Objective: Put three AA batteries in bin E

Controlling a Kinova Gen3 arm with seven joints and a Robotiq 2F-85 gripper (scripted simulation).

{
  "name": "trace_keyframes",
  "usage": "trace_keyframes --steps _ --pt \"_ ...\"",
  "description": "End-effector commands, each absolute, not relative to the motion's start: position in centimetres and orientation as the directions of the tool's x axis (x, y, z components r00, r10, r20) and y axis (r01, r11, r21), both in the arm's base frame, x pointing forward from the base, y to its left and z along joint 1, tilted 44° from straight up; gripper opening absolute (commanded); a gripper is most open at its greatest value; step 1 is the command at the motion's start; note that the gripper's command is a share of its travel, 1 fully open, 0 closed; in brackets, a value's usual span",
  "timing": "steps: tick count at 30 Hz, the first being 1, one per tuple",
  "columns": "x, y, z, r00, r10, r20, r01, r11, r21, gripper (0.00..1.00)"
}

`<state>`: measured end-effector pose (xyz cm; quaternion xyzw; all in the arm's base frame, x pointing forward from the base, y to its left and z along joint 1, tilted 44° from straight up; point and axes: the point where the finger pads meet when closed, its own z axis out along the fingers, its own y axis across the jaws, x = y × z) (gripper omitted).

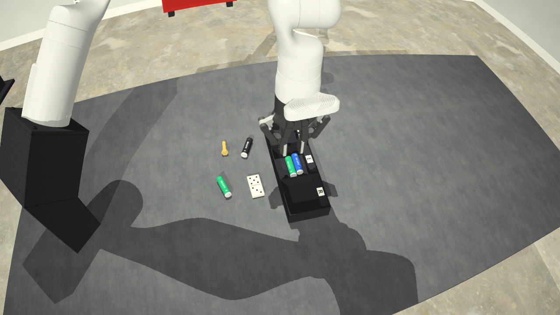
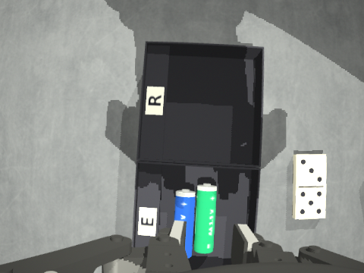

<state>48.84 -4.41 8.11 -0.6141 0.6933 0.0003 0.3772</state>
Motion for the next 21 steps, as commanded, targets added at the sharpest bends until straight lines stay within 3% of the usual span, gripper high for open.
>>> trace_keyframes --steps 1,19,21 --pt "48.9 -4.4 8.2 0.041 -0.851 -0.523 -0.851 0.244 -0.465 0.29" --pt "48.9 -4.3 8.3 0.041 -0.851 -0.523 -0.851 0.244 -0.465 0.29" --pt "47.3 -4.2 7.4 0.124 -0.872 -0.473 -0.844 0.158 -0.512 0.29"
